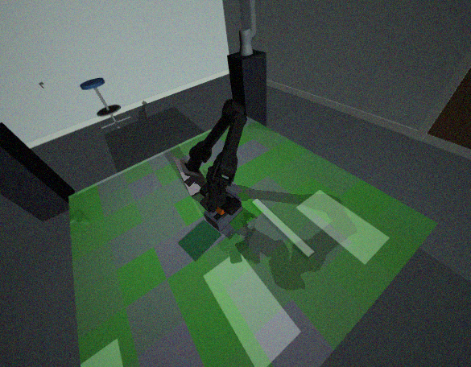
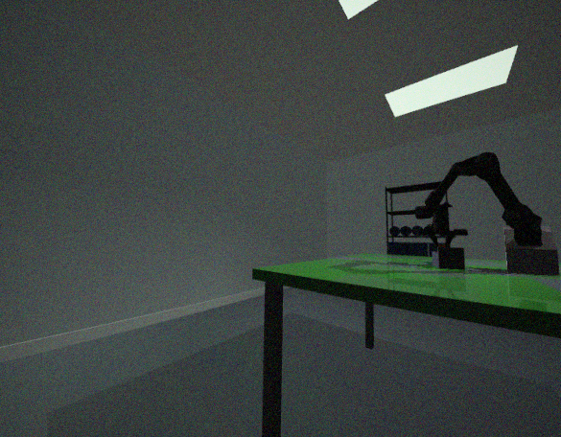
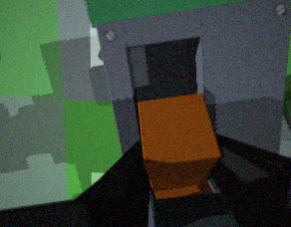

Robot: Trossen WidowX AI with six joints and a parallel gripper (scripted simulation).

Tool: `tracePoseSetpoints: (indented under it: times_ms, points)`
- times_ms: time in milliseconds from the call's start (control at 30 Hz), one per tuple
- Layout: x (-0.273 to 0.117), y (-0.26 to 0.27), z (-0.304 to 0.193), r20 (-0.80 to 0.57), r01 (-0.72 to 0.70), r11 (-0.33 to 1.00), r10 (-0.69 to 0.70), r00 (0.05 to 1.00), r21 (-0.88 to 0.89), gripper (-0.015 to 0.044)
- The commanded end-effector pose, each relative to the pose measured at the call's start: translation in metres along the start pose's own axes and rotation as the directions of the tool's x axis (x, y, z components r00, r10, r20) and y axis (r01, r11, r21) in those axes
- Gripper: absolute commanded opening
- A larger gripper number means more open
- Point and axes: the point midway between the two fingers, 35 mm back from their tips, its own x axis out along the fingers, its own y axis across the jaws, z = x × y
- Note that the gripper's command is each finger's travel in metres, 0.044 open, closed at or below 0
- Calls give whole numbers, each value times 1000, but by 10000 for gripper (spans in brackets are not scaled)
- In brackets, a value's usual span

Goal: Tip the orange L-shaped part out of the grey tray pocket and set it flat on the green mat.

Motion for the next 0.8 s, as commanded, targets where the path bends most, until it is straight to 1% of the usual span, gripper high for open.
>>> tracePoseSetpoints:
  times_ms: [0, 67, 167, 433, 767]
  points:
    - [0, 0, 0, -1, 1, 1000, -1, 1000, -1, 95]
    - [0, 0, 0, -1, 1, 1000, -1, 1000, -1, 82]
    - [0, 0, 0, -1, 1, 1000, -1, 1000, -1, 3]
    - [-2, 0, 0, -1, 1, 1000, -1, 1000, -1, 0]
    - [-18, 0, 0, -4, 1, 1000, -1, 1000, 3, 0]
